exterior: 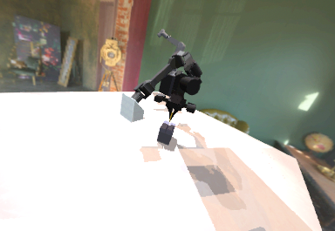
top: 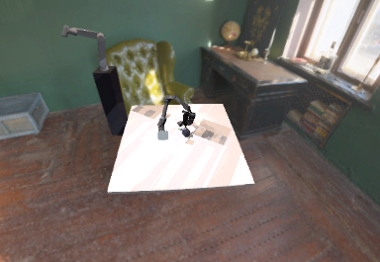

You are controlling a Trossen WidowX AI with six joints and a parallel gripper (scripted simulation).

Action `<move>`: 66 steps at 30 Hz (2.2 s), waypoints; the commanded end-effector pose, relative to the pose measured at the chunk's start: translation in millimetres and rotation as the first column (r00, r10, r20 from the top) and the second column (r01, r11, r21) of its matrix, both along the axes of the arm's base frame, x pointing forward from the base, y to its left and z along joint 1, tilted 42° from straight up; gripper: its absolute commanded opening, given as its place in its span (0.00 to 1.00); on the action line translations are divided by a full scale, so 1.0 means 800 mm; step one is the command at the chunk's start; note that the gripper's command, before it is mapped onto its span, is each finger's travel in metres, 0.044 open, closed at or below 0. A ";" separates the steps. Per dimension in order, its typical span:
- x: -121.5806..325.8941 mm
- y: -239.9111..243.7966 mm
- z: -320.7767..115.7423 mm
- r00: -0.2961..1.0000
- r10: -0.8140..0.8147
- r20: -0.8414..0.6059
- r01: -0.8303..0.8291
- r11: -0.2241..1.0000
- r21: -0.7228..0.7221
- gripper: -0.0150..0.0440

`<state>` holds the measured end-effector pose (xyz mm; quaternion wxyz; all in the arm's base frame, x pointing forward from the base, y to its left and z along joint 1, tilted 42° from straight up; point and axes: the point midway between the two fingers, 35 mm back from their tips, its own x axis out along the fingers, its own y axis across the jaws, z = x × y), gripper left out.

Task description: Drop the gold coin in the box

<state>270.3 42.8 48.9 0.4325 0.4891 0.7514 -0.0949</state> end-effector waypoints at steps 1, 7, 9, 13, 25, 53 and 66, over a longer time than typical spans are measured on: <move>0.001 -0.001 -0.002 1.000 0.004 0.001 -0.004 1.000 -0.001 0.25; 0.000 0.001 0.001 1.000 0.000 0.001 0.000 1.000 0.000 0.25; 0.000 0.001 0.001 1.000 0.001 0.001 -0.001 1.000 0.000 0.25; 0.001 -0.001 -0.002 1.000 0.003 0.003 -0.003 1.000 0.000 0.25; 0.002 -0.002 -0.009 1.000 0.008 0.008 -0.008 1.000 0.001 0.25; 0.000 0.002 -0.012 1.000 -0.007 0.003 0.007 1.000 0.000 0.25; 0.000 0.007 -0.016 1.000 -0.003 0.006 0.003 1.000 0.001 0.25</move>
